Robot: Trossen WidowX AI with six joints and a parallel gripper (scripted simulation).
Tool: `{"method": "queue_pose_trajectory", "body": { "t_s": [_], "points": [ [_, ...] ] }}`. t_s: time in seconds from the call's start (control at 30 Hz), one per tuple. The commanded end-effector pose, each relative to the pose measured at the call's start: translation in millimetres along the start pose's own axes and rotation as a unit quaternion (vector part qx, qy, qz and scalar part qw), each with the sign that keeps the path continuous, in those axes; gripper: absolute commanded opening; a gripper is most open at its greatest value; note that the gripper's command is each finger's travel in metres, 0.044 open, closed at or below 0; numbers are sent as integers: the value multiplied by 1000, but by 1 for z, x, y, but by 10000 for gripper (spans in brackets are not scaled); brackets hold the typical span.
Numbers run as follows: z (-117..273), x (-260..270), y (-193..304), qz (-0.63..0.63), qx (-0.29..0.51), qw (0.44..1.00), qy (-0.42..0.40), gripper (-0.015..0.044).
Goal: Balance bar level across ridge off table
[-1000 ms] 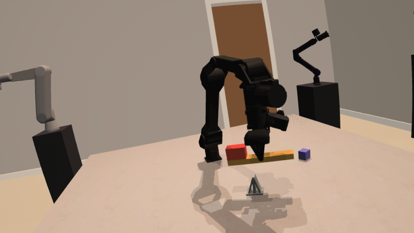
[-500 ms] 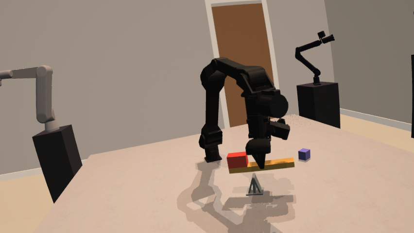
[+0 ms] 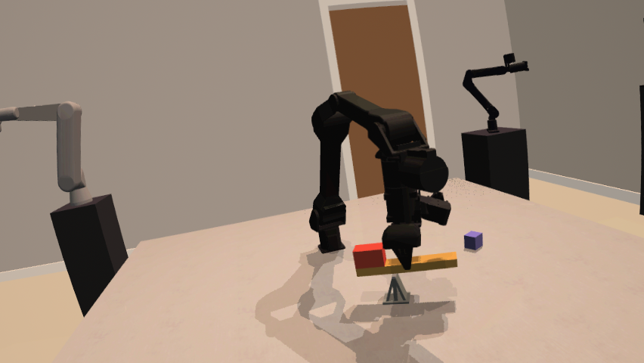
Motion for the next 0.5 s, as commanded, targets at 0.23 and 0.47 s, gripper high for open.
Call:
{"method": "queue_pose_trajectory", "body": {
  "t_s": [0.23,0.47],
  "points": [
    [0,0,0,-2,-1,1000,0,0],
    [-1,0,0,-2,-1,1000,0,0]
  ]
}}
Point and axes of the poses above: the point midway between the two fingers, 35 mm back from their tips, its own z axis back along the fingers, its own x axis across the jaws, y = z × x, the point moved 1 cm from there along z, back along the fingers, and after that the axes turned 13 degrees about -z, right-handed, at the moved point
